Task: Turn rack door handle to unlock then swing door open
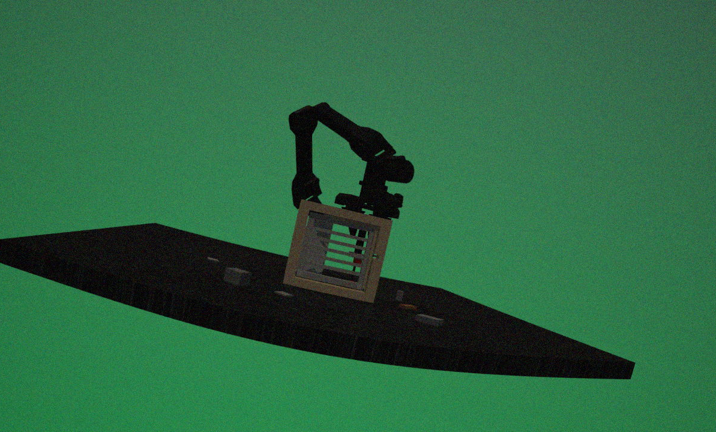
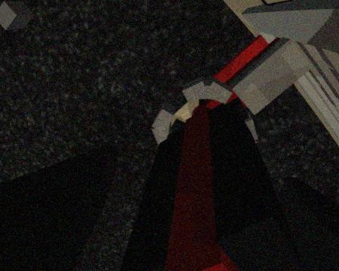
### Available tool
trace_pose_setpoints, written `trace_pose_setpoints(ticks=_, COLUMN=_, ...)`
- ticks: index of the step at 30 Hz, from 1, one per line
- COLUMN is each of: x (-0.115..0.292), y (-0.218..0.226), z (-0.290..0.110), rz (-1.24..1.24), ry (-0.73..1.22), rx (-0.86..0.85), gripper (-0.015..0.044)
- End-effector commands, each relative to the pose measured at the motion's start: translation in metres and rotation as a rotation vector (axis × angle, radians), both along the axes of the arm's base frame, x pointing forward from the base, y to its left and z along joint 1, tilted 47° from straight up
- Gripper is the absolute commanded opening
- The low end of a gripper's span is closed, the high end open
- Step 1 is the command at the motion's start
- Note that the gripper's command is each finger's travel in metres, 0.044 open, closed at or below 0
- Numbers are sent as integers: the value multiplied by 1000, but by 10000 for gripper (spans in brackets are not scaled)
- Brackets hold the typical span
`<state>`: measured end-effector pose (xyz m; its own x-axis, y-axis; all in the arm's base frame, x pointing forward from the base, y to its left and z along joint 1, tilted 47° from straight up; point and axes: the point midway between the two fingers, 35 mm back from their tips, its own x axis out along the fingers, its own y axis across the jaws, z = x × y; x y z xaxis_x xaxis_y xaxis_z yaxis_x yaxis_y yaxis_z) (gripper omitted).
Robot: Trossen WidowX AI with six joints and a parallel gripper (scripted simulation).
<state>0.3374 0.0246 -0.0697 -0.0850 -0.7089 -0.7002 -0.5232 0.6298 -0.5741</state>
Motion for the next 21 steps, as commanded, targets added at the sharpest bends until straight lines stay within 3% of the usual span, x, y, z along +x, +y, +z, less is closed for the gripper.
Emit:
trace_pose_setpoints(ticks=1, x=0, y=-1, z=0, rz=-135, ry=-139, rx=-19, gripper=298)
trace_pose_setpoints(ticks=21, x=1, y=-1, z=0, rz=-826, ry=-843, rx=-103, gripper=298)
